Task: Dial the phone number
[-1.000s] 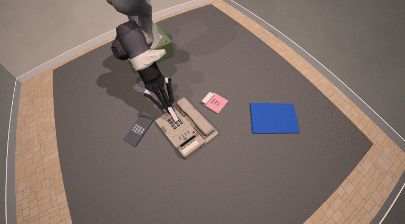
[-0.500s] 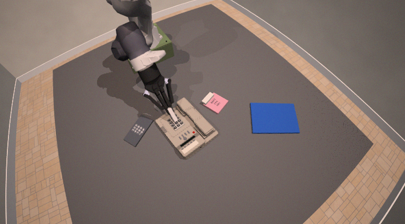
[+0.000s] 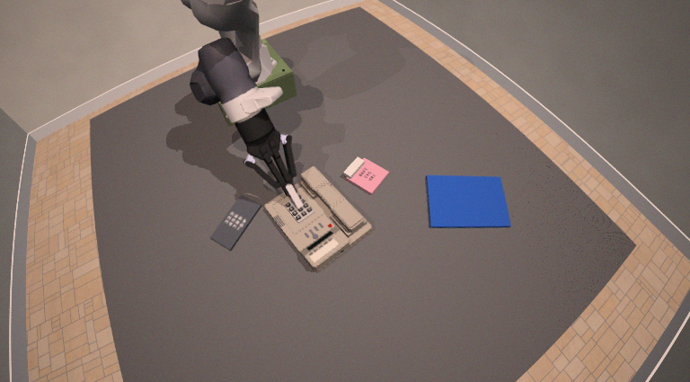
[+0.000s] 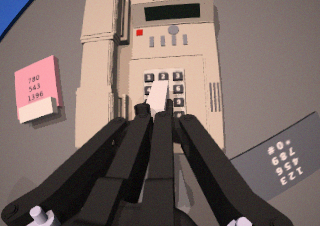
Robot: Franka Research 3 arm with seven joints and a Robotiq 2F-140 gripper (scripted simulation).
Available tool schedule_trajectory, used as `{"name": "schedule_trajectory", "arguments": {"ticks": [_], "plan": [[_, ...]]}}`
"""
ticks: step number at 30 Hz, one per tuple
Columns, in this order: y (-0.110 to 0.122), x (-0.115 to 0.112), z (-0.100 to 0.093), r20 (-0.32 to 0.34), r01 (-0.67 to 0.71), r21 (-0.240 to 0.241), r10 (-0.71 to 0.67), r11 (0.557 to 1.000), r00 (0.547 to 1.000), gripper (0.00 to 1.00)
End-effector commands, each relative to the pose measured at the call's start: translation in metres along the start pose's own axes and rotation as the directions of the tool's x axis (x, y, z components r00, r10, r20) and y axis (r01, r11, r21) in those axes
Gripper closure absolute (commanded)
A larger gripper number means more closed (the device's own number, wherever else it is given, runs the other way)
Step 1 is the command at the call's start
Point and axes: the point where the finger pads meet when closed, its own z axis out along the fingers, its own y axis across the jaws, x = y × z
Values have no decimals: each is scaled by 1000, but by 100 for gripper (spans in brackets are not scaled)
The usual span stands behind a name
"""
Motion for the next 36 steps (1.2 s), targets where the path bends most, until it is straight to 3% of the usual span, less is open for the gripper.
{"name": "schedule_trajectory", "arguments": {"ticks": [1,36], "plan": [[1,1,0,-5,-3,-1,3,1000,1000,100],[1,-1,4,-5,-3,-1,3,1000,1000,100]]}}
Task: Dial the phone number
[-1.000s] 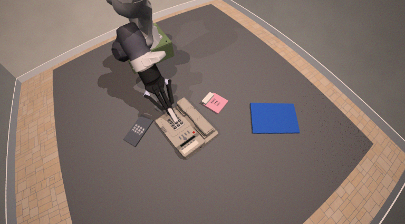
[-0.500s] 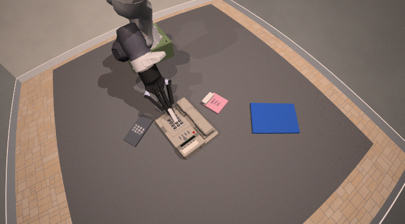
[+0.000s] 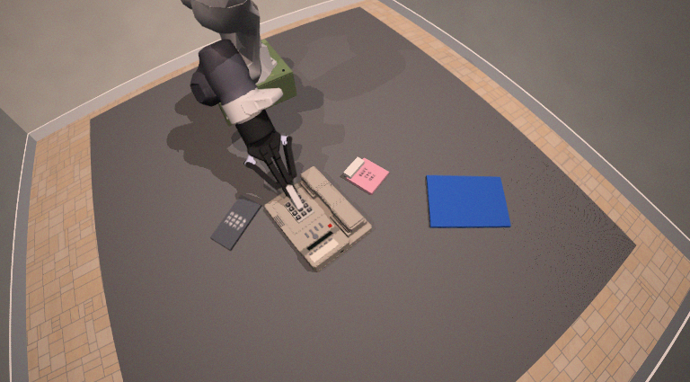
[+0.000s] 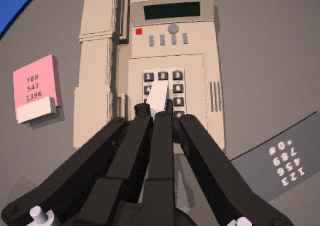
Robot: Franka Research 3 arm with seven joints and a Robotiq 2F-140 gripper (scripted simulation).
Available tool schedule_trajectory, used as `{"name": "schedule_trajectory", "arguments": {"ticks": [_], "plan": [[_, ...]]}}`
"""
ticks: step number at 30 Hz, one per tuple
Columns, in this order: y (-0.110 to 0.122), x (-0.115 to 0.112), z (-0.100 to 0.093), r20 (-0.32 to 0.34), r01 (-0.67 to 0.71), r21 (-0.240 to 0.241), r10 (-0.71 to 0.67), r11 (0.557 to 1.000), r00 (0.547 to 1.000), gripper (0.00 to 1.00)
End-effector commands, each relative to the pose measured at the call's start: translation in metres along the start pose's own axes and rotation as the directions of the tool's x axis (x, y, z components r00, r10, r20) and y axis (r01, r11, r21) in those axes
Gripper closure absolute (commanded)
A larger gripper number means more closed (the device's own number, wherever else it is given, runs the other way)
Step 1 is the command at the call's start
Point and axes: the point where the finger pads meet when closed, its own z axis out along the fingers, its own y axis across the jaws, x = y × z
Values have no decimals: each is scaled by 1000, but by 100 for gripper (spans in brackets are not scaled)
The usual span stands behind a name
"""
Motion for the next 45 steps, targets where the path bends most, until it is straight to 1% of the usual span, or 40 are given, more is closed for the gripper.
{"name": "schedule_trajectory", "arguments": {"ticks": [1,12,17,35,45], "plan": [[1,1,1,-3,-2,-1,2,1000,1000,100],[1,7,-8,-3,-2,-1,2,1000,1000,100],[1,7,-8,-3,-2,-1,2,1000,1000,100],[1,-5,-16,-3,-2,-1,2,1000,1000,100],[1,-6,-17,-3,-2,-1,2,1000,1000,100]]}}
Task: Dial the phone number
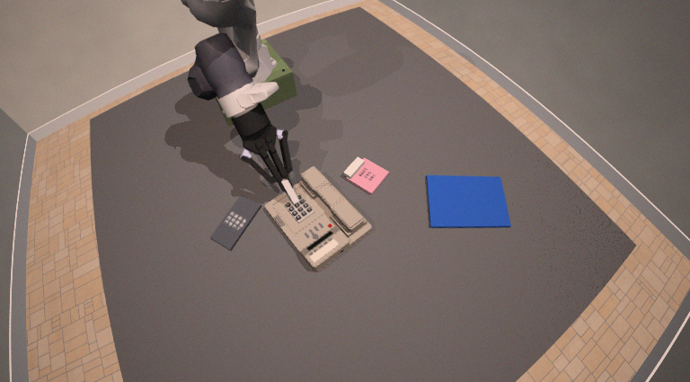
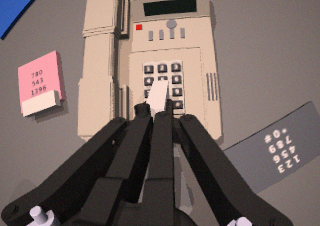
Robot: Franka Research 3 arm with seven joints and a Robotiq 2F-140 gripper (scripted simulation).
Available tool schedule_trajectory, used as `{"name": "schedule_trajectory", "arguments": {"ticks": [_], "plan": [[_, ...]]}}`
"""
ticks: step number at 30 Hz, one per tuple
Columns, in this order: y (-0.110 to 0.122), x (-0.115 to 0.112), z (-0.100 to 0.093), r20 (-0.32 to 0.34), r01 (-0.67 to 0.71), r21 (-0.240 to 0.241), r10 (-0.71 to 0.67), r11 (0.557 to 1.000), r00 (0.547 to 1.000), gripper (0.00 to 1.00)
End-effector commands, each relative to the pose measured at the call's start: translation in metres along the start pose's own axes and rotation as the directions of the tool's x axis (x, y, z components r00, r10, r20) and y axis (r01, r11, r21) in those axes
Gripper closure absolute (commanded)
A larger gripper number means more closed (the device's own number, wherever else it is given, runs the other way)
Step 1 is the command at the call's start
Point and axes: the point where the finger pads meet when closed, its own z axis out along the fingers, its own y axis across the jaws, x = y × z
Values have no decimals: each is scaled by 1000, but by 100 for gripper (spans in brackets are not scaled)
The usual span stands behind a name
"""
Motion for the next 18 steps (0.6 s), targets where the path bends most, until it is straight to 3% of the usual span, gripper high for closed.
{"name": "schedule_trajectory", "arguments": {"ticks": [1,18], "plan": [[-1,-1,0,-2,8,2,-8,1000,1000,100],[-1,-4,4,-2,8,2,-8,1000,1000,100]]}}
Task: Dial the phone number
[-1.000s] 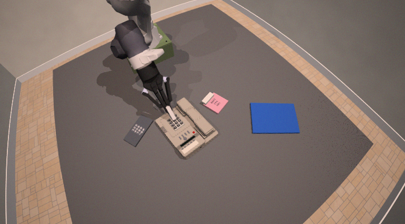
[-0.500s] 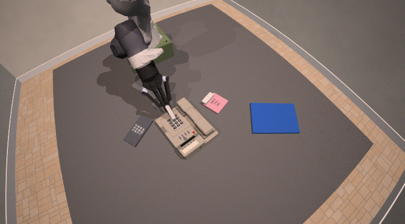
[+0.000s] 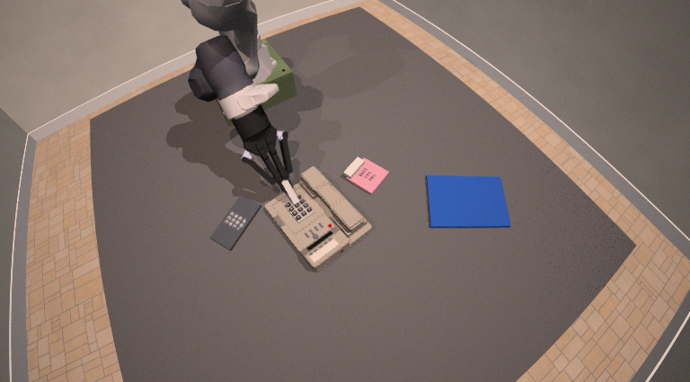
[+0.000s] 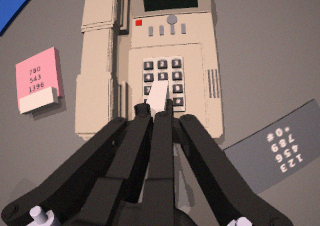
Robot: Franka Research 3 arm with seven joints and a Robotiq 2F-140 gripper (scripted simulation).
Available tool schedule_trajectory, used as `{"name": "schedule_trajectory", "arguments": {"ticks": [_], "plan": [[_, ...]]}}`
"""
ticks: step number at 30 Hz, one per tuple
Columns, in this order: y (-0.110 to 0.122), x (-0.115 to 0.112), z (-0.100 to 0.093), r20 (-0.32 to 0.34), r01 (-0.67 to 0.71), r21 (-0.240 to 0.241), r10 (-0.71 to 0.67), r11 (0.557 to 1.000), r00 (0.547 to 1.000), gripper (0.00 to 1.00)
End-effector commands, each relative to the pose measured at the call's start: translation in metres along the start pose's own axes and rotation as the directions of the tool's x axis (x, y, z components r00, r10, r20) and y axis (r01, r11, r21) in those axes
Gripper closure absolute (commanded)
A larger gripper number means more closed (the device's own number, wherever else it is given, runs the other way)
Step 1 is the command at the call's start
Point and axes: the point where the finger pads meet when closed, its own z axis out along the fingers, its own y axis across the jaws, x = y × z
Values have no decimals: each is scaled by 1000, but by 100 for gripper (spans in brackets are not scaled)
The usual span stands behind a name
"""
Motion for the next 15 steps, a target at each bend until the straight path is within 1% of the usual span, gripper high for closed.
{"name": "schedule_trajectory", "arguments": {"ticks": [1,15], "plan": [[0,2,0,-6,4,0,-4,1000,1000,100],[0,1,2,-6,4,0,-4,1000,1000,100]]}}
